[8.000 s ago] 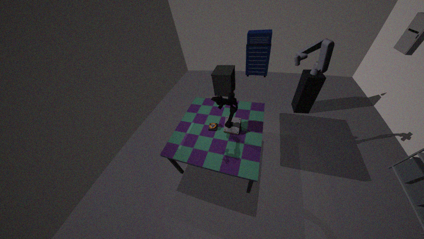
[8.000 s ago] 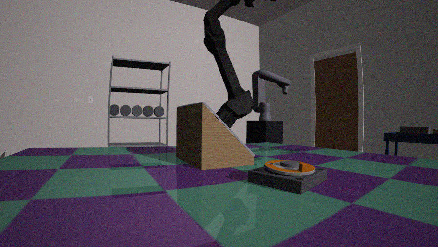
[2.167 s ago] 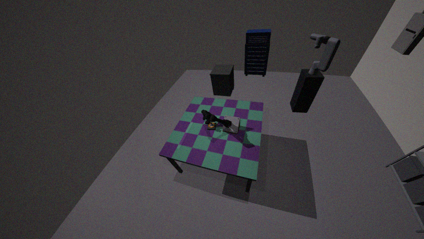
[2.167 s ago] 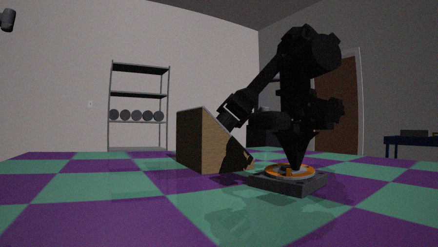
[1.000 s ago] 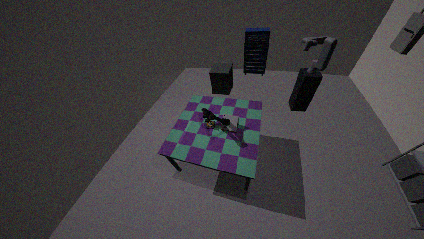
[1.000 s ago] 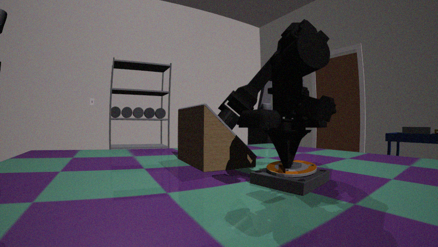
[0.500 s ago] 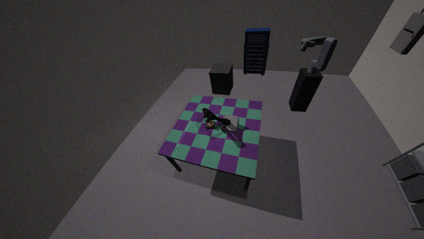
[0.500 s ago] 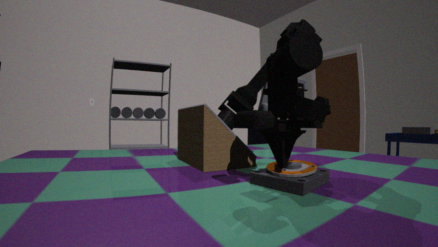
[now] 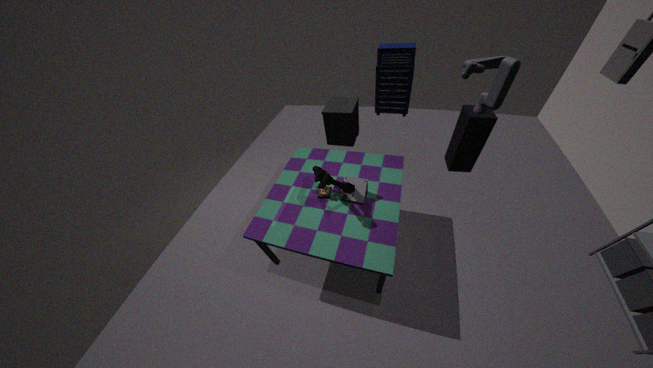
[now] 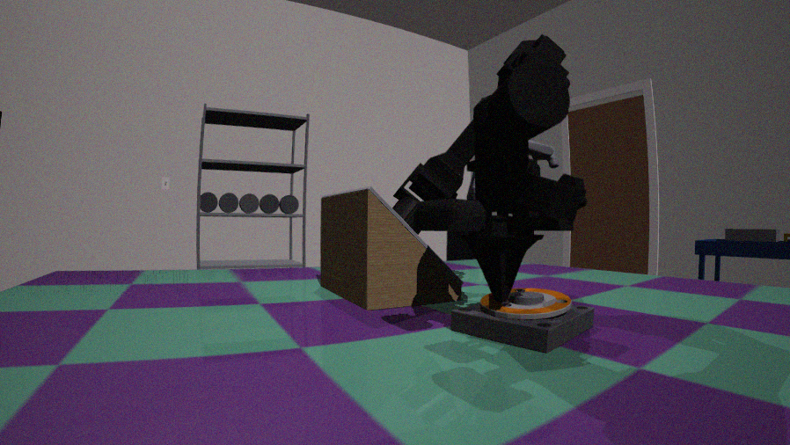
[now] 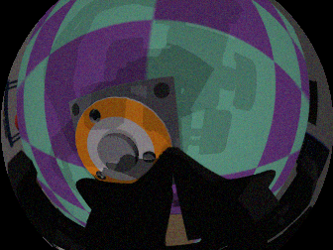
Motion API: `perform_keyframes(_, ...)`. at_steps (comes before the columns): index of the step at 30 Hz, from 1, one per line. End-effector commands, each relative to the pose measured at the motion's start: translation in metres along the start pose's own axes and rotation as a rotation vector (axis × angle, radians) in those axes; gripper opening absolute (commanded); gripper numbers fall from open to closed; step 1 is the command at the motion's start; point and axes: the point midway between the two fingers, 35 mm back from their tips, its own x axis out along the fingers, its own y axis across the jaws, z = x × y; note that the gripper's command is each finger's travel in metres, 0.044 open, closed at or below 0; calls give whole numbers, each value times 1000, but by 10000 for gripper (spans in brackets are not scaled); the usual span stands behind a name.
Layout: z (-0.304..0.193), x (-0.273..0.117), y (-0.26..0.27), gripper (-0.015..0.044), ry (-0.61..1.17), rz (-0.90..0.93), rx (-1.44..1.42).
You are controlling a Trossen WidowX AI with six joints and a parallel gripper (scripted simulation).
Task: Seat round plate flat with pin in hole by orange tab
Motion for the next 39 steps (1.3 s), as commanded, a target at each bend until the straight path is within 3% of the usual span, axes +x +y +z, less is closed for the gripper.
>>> perform_keyframes(1, -8, 1, 0, 0, 10, 1, 4)
perform_keyframes(39, -43, -1, 15, 0, 12, 1, 5)
